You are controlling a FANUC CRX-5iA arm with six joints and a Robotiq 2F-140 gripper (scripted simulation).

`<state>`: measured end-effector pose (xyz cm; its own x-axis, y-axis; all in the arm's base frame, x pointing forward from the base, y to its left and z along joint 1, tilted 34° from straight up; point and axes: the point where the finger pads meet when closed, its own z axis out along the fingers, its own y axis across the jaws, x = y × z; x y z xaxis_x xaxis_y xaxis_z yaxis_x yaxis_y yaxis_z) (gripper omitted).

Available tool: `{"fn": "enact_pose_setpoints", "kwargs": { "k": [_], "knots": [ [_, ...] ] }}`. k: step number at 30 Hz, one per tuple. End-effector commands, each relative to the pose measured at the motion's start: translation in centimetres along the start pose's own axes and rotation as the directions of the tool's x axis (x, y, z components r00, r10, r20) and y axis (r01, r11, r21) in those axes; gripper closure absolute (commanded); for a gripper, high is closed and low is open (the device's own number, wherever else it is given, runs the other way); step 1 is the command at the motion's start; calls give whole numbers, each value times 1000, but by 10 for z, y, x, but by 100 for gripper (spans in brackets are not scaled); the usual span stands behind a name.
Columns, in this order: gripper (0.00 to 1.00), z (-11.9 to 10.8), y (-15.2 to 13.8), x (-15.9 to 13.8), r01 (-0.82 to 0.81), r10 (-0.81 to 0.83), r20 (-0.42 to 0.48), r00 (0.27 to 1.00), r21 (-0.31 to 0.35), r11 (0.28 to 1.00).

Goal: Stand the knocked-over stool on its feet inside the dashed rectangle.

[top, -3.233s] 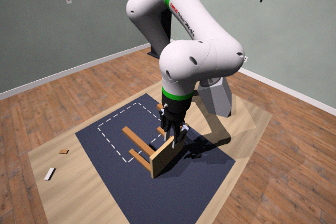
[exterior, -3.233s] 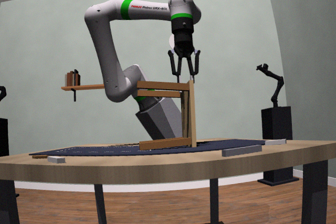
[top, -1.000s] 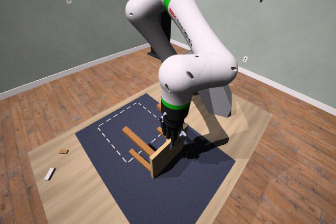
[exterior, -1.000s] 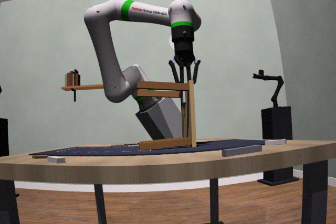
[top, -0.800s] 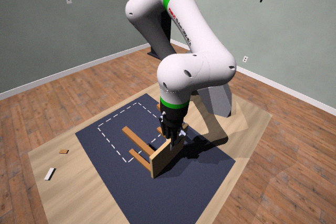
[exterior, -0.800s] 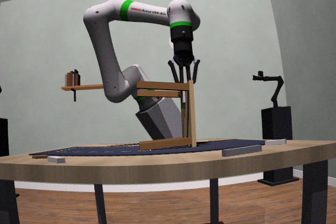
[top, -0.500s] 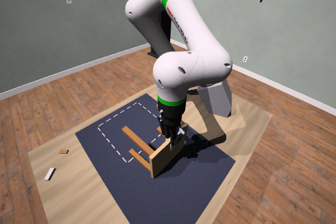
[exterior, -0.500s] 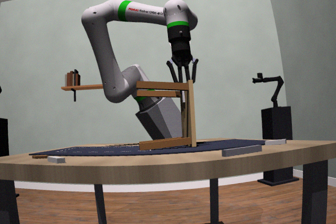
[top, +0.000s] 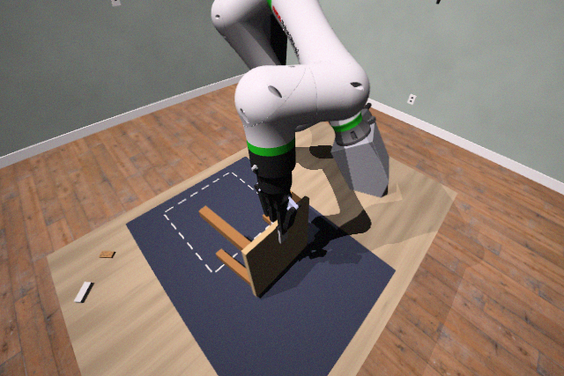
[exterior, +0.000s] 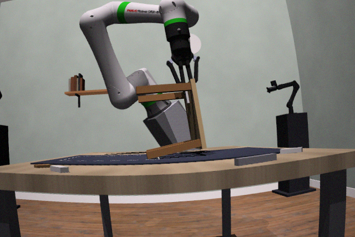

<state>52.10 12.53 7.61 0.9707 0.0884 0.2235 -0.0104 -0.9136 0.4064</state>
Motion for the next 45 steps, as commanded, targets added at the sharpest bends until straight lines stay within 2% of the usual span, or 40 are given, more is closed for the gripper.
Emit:
{"fn": "enact_pose_setpoints", "kwargs": {
  "k": [1,6,10,15,17,18,21,27,29,32,34,36,38,43,45],
  "knots": [
    [90,-2,2,0,1,-1,1,1000,24,1000],
    [90,-5,4,0,0,0,-2,1000,118,993],
    [90,-24,27,0,0,0,-2,1000,118,993],
    [90,-27,31,0,1,-1,1,1000,216,976],
    [90,-27,31,0,1,-1,1,1000,216,976],
    [90,-27,32,0,1,0,-1,1000,237,971],
    [90,-44,58,0,1,0,-2,1000,246,969],
    [90,-48,66,0,1,0,-2,1000,369,929],
    [90,-60,92,0,1,0,-1,1000,373,928],
    [90,-60,95,-1,0,-1,3,1000,443,896],
    [90,-60,95,-1,0,-1,3,1000,443,896],
    [90,-62,98,0,1,0,-2,1000,486,874],
    [90,-70,126,0,1,0,-2,1000,486,874],
    [90,-72,135,0,1,0,-2,1000,595,804],
    [90,-77,162,0,1,0,-2,1000,595,804]
  ]
}}
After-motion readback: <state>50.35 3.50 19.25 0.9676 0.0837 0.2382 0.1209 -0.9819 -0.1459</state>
